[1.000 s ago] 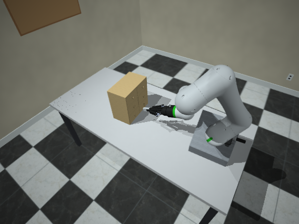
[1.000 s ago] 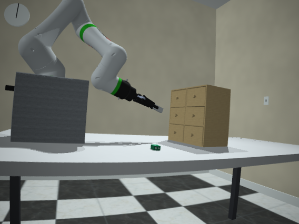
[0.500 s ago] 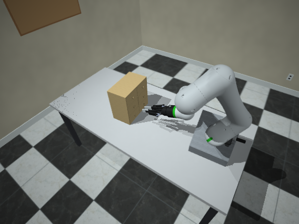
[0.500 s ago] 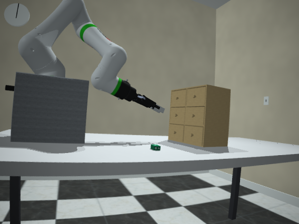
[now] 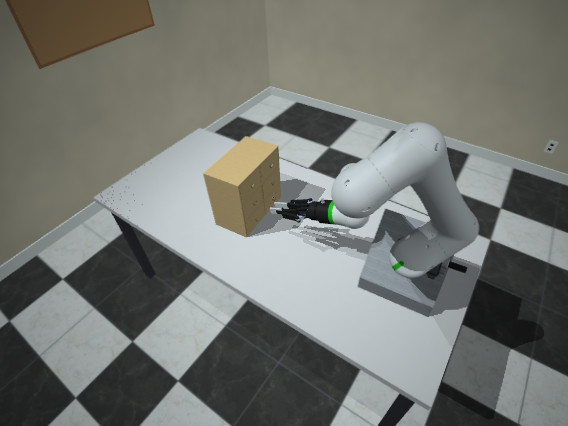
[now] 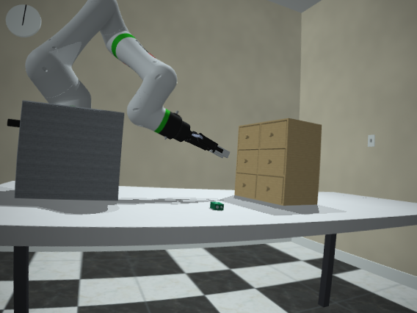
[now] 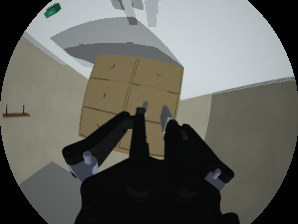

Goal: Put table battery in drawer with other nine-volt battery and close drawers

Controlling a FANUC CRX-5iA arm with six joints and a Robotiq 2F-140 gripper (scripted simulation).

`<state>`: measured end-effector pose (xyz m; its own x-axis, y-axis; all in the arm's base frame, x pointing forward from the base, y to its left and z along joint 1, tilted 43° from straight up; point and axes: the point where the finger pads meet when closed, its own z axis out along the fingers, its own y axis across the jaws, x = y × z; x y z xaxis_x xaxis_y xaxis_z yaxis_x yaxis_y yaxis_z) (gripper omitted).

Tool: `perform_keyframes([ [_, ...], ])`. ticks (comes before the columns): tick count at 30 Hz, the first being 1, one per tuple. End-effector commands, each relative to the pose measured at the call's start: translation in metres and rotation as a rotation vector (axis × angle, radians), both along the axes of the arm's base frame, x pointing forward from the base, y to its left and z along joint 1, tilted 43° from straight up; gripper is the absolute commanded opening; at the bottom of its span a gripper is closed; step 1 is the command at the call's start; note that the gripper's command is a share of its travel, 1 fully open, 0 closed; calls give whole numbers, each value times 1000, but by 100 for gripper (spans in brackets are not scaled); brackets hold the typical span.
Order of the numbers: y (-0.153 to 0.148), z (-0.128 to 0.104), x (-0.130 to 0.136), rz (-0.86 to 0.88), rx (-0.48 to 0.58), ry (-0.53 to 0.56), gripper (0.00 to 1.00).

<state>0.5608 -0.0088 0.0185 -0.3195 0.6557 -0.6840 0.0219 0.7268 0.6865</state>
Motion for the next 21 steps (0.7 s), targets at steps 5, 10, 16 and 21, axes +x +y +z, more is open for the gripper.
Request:
perform_keyframes([
  [5,1,-2,8,-1,0,0,20],
  [10,2,-3,15,-1,0,0,20],
  [16,6,-7,34,-1,0,0,20],
  [21,8,-11,50,-1,0,0,20],
])
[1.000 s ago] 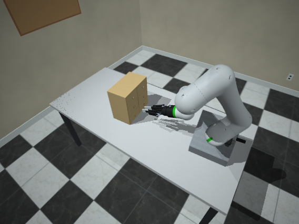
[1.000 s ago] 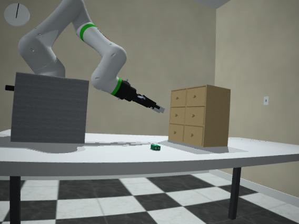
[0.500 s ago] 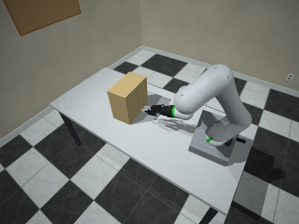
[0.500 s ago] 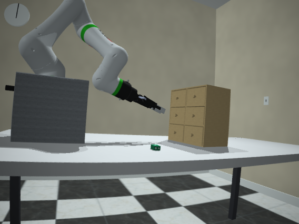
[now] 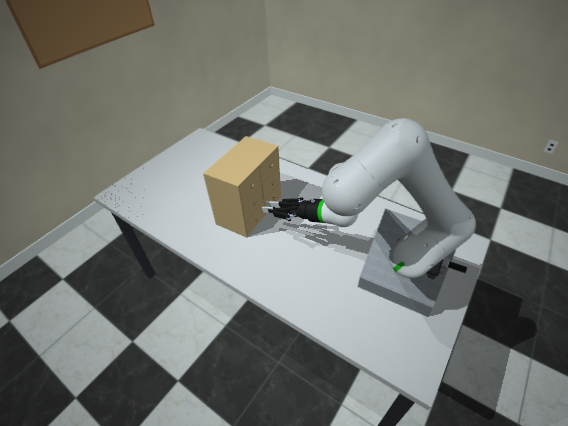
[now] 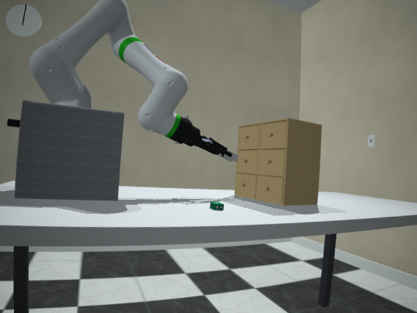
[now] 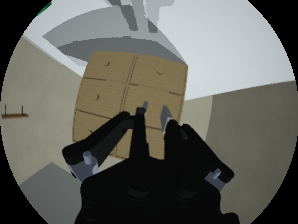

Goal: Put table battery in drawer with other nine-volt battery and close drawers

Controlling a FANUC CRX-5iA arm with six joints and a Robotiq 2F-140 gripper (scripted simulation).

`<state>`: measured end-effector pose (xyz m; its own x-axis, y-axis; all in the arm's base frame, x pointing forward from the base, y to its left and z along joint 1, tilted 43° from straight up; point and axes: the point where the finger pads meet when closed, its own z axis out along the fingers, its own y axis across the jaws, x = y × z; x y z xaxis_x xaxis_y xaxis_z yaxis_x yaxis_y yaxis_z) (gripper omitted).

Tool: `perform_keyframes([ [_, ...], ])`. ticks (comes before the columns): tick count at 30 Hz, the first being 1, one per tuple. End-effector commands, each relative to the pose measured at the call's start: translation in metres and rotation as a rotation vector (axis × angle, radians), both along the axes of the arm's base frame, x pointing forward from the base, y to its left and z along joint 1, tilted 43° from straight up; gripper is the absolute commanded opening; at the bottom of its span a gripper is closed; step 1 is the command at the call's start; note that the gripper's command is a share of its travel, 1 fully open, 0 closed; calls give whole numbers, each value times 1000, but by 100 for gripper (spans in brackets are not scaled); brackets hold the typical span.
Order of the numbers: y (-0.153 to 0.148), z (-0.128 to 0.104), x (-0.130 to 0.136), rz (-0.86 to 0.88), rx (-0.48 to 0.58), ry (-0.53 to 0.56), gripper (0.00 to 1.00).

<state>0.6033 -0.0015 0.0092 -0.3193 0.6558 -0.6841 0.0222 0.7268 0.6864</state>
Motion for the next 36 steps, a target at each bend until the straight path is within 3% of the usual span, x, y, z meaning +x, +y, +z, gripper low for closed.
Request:
perform_keyframes([
  [1,2,-2,10,0,0,0,20],
  [11,4,-5,22,0,0,0,20],
  [36,4,-5,23,0,0,0,20],
])
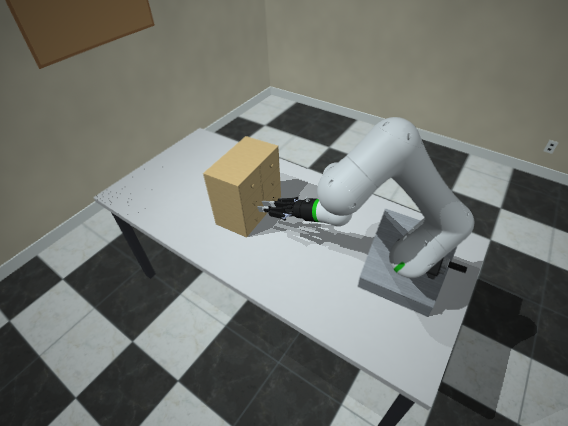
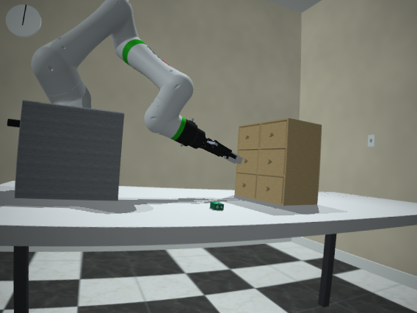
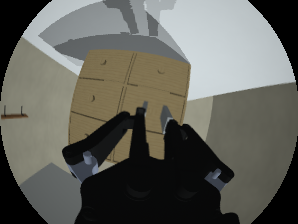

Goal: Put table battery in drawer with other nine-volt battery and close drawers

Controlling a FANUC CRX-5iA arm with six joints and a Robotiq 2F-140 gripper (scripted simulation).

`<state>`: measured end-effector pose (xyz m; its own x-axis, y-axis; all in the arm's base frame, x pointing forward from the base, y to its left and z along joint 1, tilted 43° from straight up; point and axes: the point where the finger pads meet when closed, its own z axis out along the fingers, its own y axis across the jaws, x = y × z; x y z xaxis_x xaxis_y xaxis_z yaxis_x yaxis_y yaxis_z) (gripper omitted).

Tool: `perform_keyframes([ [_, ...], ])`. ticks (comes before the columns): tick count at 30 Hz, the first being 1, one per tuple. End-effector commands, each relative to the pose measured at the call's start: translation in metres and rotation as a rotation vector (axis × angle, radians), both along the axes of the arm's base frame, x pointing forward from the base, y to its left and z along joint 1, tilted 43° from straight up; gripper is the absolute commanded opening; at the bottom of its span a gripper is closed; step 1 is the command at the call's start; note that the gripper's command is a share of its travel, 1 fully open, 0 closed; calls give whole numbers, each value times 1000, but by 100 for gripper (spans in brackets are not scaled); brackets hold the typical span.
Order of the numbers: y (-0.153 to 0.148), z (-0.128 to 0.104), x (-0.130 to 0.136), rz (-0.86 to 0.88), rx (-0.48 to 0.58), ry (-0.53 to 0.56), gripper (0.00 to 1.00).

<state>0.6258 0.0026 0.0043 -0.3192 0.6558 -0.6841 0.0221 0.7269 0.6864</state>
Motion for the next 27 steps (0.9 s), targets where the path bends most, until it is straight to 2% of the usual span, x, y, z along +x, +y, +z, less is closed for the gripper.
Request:
perform_keyframes([
  [1,0,0,0,0,0,0,20],
  [27,-1,0,29,0,0,0,20],
])
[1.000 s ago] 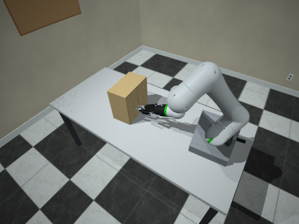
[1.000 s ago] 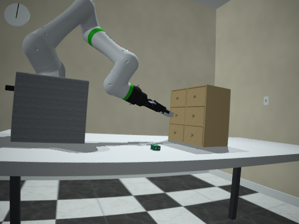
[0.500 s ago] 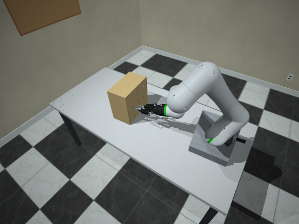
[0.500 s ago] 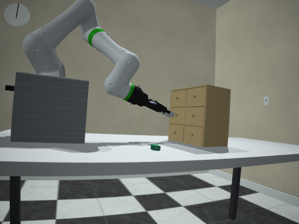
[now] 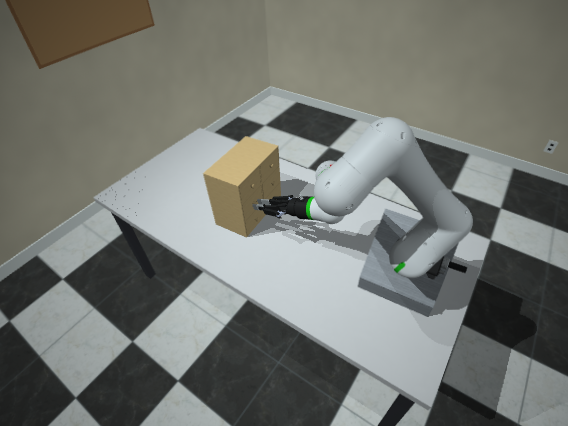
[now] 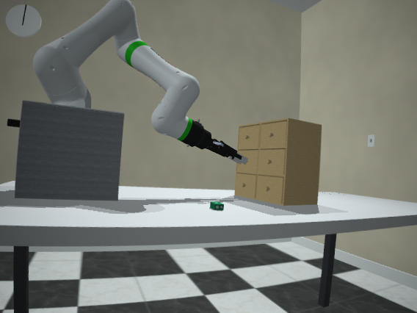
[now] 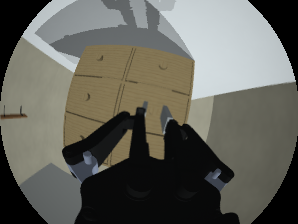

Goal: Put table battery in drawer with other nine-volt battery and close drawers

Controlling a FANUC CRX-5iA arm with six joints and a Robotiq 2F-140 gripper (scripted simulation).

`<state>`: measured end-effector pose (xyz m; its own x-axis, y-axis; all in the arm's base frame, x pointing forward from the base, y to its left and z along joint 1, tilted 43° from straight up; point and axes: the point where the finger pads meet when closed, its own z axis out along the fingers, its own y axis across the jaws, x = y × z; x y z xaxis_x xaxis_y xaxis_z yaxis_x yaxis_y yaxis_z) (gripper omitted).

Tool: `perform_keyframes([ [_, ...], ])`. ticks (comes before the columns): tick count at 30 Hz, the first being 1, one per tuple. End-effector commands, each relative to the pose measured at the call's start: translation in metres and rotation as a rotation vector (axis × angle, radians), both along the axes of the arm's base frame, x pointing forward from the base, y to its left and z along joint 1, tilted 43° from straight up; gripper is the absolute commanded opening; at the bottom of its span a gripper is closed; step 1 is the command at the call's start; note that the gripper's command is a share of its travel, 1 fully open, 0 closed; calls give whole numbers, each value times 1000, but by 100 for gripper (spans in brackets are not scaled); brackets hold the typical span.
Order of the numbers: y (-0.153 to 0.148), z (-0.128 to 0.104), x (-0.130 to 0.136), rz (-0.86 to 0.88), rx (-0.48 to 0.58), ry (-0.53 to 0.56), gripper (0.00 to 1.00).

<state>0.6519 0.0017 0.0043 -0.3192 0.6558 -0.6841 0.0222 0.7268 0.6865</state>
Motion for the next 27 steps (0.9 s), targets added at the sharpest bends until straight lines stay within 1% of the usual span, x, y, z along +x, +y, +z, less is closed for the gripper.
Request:
perform_keyframes([
  [1,0,0,4,0,0,0,20],
  [6,0,0,8,0,0,0,20],
  [27,0,0,9,0,0,0,20],
])
